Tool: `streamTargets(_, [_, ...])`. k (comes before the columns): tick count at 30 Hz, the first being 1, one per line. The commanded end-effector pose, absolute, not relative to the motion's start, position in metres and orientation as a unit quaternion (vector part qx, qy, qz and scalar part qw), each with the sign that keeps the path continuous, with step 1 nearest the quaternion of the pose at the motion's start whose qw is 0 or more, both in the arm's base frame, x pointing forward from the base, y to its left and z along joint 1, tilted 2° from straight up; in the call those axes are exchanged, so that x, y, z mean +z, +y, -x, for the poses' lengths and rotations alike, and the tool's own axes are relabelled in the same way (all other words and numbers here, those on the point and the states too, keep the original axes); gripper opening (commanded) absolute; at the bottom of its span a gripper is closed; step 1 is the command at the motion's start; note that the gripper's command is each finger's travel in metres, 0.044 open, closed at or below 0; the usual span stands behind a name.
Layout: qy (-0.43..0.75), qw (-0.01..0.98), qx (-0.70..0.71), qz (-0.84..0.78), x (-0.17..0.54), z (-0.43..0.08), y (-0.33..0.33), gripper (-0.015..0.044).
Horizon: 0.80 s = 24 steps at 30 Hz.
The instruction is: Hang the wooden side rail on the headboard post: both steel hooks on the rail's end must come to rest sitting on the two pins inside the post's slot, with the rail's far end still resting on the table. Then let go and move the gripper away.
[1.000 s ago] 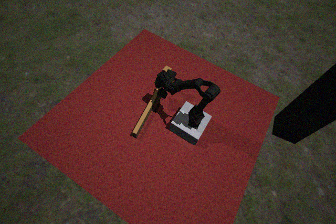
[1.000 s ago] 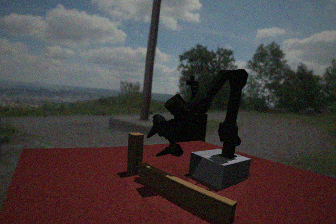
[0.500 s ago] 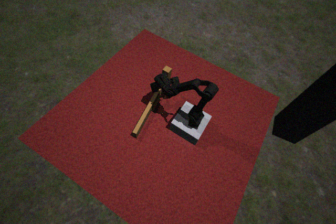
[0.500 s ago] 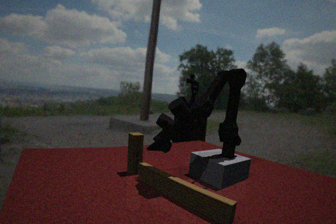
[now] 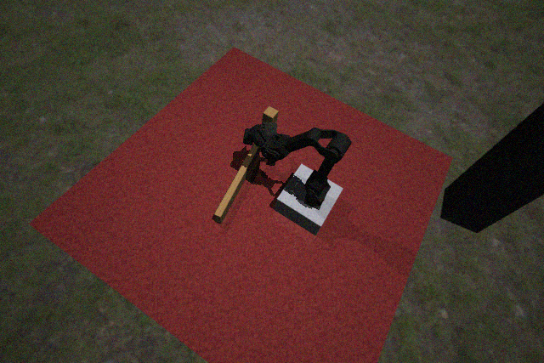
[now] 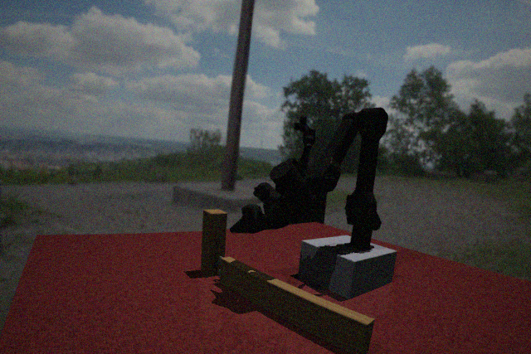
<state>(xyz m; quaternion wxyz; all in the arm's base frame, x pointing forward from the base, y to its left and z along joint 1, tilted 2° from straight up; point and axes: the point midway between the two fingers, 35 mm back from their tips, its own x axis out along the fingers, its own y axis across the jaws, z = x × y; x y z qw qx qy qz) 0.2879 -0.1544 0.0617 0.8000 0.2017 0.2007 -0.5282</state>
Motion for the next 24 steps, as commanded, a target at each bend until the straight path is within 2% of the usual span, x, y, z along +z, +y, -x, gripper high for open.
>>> streamTargets(1, [0.198, 0.798, -0.531, -0.204, 0.061, -0.287, -0.155, 0.044])
streamTargets(14, [0.204, 0.8, -0.529, -0.198, 0.061, -0.288, -0.155, 0.044])
streamTargets(18, [0.333, 0.814, -0.468, -0.085, 0.056, -0.301, -0.155, 0.044])
streamTargets(24, [0.522, 0.795, -0.29, 0.108, 0.05, -0.317, -0.153, 0.044])
